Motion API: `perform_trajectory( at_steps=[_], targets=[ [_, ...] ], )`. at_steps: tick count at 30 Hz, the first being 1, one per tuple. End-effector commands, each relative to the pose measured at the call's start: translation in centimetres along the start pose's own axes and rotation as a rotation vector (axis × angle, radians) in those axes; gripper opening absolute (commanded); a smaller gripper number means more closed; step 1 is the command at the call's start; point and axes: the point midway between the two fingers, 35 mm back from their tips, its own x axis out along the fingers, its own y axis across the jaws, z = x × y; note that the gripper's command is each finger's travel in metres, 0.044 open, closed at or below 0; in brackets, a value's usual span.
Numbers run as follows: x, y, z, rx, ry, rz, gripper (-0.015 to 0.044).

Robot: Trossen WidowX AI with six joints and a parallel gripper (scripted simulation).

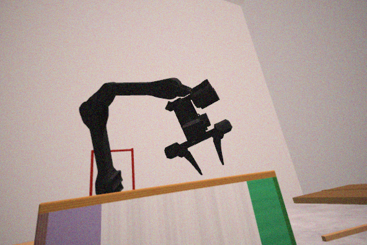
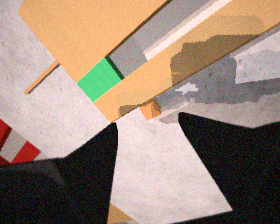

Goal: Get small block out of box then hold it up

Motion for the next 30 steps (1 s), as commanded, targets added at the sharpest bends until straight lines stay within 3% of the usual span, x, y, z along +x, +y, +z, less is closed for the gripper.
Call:
perform_trajectory(
  at_steps=[1,30],
  targets=[
    [0.3,0.8,-1.7,-0.942,-0.084,-0.093,0.0285],
    [0.3,1.8,-3.8,-2.408,-0.052,-0.374,0.0285]
  ],
)
